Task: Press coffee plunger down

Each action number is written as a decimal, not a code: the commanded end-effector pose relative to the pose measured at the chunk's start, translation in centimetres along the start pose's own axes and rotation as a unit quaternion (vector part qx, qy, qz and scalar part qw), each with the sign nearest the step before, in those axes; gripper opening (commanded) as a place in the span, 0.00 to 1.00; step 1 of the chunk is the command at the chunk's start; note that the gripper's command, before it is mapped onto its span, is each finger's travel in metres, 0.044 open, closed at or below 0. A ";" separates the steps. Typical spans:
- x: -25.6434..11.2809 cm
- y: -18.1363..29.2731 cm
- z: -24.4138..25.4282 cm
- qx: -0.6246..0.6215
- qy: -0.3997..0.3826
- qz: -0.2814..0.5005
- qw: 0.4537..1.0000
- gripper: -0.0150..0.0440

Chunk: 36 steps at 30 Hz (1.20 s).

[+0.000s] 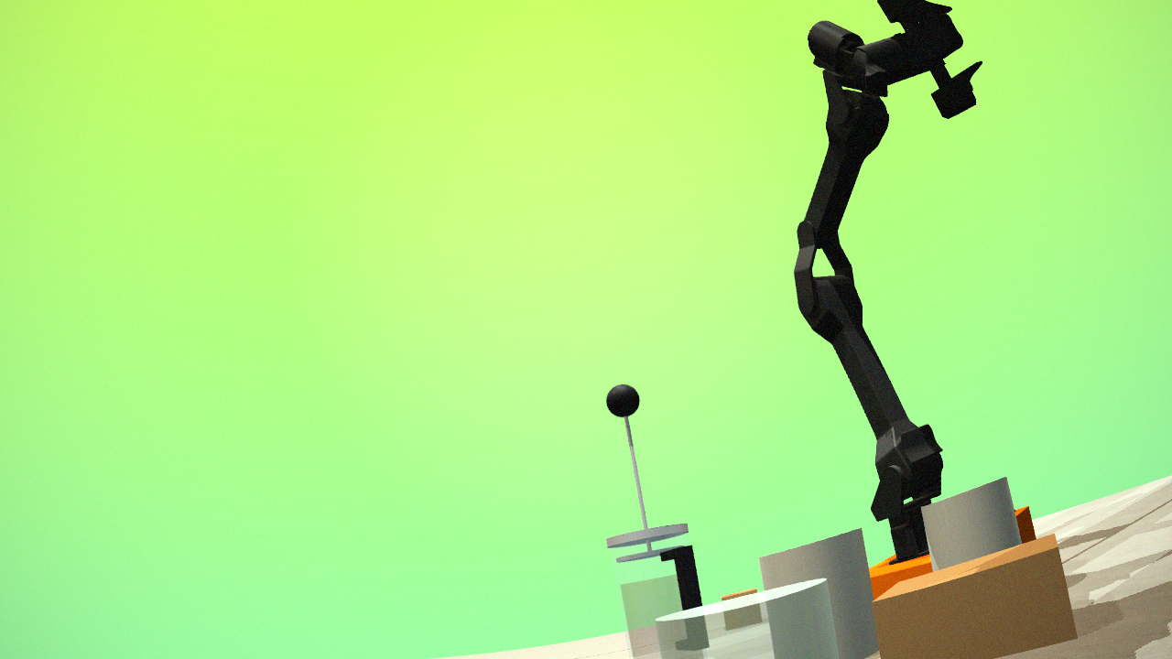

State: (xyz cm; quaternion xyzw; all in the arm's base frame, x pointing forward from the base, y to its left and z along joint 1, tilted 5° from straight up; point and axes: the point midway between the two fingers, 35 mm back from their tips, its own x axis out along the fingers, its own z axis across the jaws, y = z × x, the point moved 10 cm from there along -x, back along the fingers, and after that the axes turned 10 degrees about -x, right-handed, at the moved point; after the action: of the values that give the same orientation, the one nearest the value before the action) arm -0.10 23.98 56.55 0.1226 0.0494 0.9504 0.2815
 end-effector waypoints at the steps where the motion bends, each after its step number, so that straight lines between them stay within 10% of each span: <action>1: -0.1 0.0 0.0 -0.002 -0.001 -0.003 1.000 0.98; 15: -11.5 -3.8 -0.8 -0.256 0.039 -0.390 0.884 1.00; 26: -22.6 -1.7 -3.4 -0.360 0.268 -0.647 0.616 1.00; 36: -30.2 4.2 -7.5 -0.277 0.545 -0.709 0.351 1.00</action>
State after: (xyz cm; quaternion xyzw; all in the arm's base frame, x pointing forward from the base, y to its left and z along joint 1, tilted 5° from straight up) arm 20.30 6.14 45.04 -0.5221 -0.0584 0.2674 0.8078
